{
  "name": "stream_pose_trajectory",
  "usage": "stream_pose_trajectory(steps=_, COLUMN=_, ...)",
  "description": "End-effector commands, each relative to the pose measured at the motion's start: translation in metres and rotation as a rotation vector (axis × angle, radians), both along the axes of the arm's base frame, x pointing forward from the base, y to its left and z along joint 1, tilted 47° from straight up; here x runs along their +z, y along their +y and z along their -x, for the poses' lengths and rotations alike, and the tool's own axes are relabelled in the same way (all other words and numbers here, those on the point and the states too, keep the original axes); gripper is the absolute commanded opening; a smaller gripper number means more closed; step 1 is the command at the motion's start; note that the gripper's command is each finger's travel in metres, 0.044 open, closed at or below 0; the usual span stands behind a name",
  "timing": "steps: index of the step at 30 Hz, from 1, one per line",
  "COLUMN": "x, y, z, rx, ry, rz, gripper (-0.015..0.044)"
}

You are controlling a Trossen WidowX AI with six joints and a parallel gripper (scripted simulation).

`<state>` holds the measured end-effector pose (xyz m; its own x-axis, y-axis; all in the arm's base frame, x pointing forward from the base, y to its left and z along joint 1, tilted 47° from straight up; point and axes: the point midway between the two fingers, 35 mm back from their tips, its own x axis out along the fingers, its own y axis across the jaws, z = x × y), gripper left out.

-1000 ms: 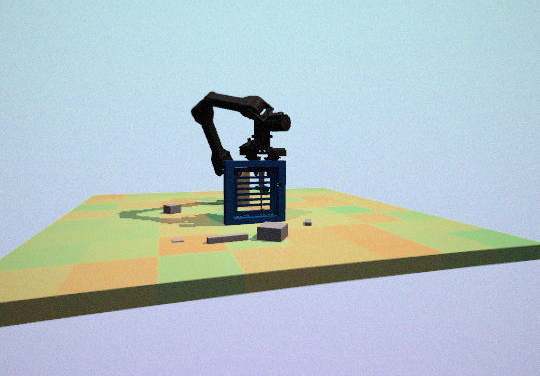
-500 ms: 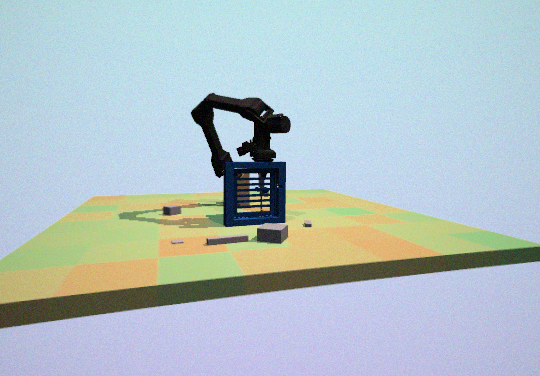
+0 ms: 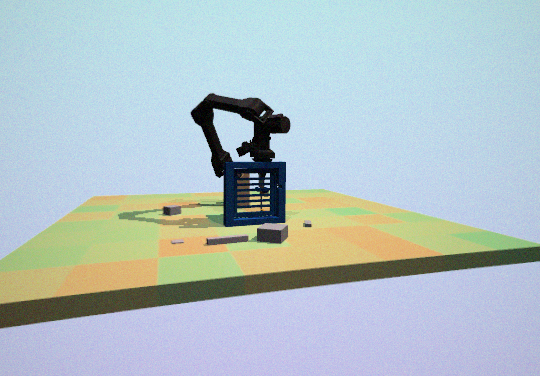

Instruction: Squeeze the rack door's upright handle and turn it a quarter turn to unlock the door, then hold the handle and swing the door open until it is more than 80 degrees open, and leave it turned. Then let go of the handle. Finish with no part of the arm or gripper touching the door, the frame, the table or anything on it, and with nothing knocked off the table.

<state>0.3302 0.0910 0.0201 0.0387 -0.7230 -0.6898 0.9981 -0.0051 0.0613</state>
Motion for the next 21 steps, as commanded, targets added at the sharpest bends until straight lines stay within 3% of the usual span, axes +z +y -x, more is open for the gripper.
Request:
stream_pose_trajectory(steps=1, x=0.0002, y=0.0000, z=-0.0003, rx=-0.002, ry=-0.004, rz=0.000, gripper=0.0198)
stream_pose_trajectory(steps=21, x=0.0002, y=0.0000, z=-0.0003, rx=-0.002, ry=-0.004, rz=0.000, gripper=0.0065)
